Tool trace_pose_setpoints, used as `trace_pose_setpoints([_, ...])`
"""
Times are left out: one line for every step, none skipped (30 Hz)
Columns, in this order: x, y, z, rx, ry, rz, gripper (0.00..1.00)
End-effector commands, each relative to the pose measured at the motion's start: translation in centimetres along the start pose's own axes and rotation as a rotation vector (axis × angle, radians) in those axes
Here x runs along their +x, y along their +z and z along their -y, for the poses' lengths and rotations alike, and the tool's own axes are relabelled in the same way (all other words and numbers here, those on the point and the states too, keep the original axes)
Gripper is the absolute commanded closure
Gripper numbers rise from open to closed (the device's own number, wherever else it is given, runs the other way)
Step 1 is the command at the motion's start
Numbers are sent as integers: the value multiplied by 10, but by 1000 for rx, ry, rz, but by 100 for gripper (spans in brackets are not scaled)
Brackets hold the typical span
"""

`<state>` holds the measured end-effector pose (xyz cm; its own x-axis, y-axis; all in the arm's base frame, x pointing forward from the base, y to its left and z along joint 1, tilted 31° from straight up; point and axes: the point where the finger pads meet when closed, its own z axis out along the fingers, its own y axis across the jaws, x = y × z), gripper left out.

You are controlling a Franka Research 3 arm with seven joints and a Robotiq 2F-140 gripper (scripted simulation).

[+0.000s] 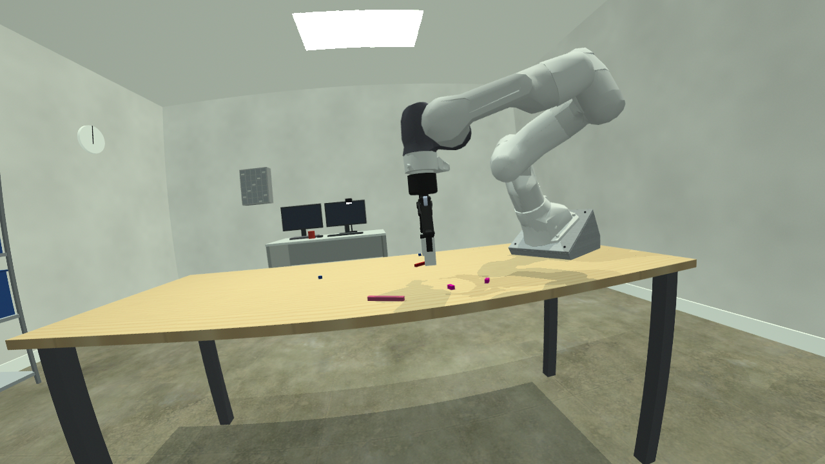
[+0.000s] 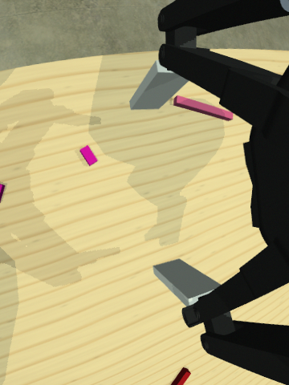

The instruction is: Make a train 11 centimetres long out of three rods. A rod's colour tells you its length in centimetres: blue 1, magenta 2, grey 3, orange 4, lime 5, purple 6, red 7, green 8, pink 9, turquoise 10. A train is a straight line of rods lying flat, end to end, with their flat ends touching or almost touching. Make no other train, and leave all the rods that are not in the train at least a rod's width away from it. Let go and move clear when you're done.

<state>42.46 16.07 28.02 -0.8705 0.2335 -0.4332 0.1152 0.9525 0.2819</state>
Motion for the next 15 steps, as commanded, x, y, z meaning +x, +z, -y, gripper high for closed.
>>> trace_pose_setpoints([9,1,-5,2,167,-5,0])
trace_pose_setpoints([11,1,-5,2,181,-5,0])
trace_pose_setpoints([12,1,-6,2,195,-5,0])
trace_pose_setpoints([14,1,-6,2,208,-5,0])
trace_pose_setpoints([15,1,-7,2,221,-5,0])
trace_pose_setpoints([17,1,-7,2,235,-5,0])
trace_pose_setpoints([18,1,-8,2,249,-5,0])
trace_pose_setpoints([20,1,-8,2,263,-5,0])
trace_pose_setpoints([21,1,-9,3,276,-5,0])
trace_pose_setpoints([23,1,-9,3,290,-5,0])
trace_pose_setpoints([24,1,-10,3,304,-5,0])
trace_pose_setpoints([26,1,-10,3,318,-5,0])
trace_pose_setpoints([27,1,-11,3,332,-5,0])
trace_pose_setpoints([27,1,-11,3,332,-5,0])
trace_pose_setpoints([27,1,-11,3,332,-5,0])
